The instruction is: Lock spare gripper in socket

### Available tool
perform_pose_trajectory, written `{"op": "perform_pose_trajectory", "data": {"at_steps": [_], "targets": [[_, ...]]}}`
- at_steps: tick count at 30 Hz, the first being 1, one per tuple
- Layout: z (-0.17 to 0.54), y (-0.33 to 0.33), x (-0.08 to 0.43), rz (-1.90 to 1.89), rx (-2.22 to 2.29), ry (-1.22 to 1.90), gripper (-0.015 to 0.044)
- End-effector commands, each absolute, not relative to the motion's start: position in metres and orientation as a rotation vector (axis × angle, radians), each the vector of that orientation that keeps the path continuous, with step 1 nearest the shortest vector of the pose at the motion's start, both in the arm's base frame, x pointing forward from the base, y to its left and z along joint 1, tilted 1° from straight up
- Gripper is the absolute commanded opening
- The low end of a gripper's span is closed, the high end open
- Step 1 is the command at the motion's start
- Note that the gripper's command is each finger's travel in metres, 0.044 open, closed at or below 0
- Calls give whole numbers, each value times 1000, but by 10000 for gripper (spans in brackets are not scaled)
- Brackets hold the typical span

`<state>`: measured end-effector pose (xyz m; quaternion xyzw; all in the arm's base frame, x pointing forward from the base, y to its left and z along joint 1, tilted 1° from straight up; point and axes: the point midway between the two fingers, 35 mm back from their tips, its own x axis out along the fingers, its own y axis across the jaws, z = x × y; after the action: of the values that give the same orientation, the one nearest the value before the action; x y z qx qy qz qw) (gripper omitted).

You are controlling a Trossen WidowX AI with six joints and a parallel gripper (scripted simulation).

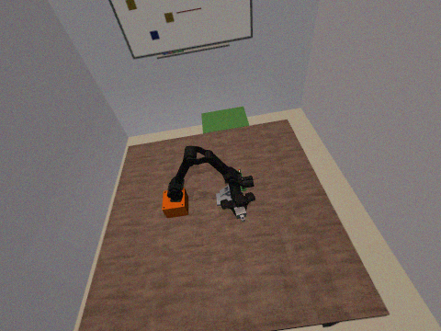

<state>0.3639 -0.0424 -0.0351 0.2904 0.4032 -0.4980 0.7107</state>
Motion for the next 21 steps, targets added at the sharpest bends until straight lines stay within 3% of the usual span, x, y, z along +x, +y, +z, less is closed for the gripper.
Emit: {"op": "perform_pose_trajectory", "data": {"at_steps": [1, 21], "targets": [[-8, -42, 373, -1091, 665, 862, 0], [75, -42, 364, -1091, 665, 862, 0]]}}
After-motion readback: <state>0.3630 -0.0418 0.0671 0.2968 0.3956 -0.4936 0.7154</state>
